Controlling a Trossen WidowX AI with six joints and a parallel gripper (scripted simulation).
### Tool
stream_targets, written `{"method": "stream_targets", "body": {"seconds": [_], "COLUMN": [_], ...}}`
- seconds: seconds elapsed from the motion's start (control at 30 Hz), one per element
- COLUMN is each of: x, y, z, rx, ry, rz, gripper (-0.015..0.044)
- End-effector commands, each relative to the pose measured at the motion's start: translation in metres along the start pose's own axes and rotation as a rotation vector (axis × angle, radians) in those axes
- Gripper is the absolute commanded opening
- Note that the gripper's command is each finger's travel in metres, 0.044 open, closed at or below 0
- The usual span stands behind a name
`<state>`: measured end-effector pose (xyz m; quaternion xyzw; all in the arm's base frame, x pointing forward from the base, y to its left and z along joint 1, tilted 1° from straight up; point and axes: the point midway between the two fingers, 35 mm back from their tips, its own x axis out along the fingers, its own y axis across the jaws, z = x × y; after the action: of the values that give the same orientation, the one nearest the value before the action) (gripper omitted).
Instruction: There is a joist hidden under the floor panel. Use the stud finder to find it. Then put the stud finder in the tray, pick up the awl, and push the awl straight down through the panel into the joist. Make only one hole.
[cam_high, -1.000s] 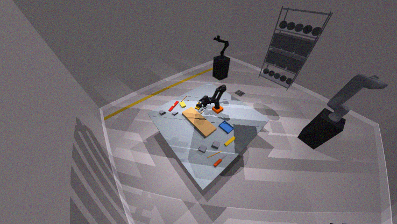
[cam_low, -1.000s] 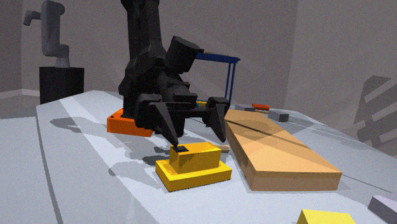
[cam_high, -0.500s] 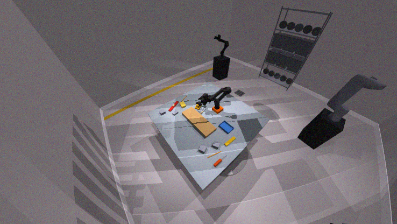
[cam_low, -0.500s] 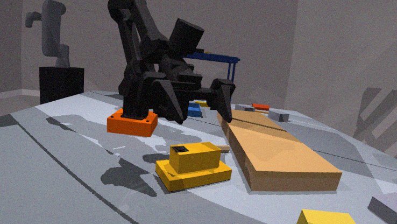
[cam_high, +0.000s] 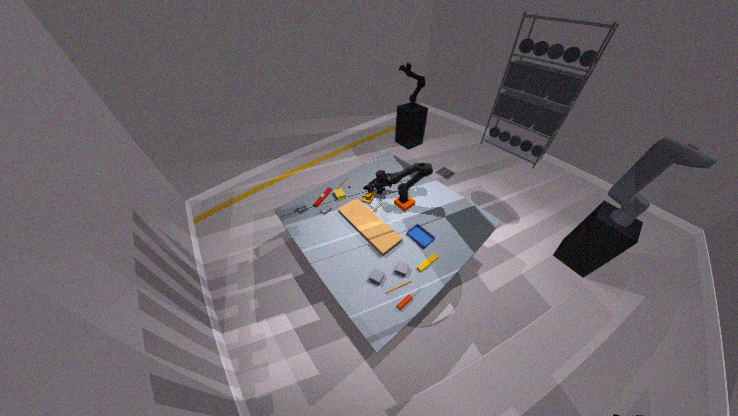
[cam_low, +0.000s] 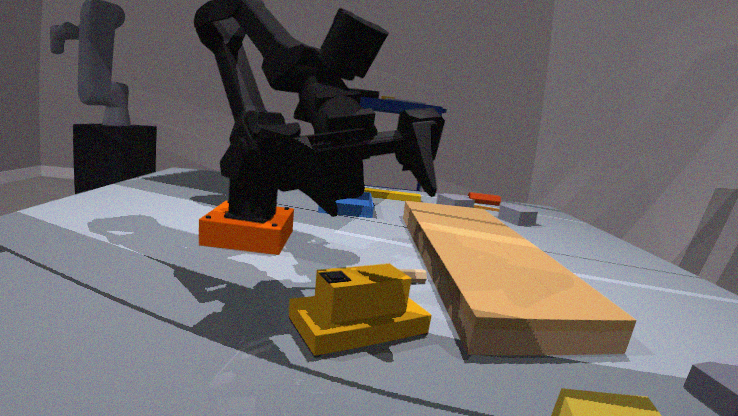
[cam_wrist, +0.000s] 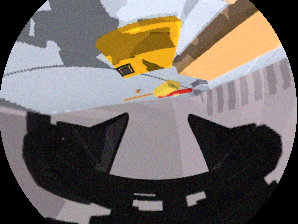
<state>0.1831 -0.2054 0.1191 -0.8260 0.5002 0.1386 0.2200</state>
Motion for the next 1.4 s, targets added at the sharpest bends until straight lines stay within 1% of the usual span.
{"method": "stream_targets", "body": {"seconds": [0.0,0.17,0.3,0.47,0.73,1.03,1.37], "x": [0.007,0.013,0.018,0.021,0.024,0.027,0.029], "y": [-0.002,-0.002,-0.001,0.0,0.001,0.002,0.004], "z": [0.001,0.005,0.007,0.01,0.013,0.017,0.02], "rx": [0.415,0.869,1.208,1.435,1.794,2.188,2.592], "ry": [-0.083,-0.142,-0.159,-0.156,-0.098,0.041,0.304], "rz": [0.058,0.169,0.284,0.388,0.553,0.735,0.942], "gripper": [0.044,0.044,0.044,0.044,0.044,0.044,0.044]}}
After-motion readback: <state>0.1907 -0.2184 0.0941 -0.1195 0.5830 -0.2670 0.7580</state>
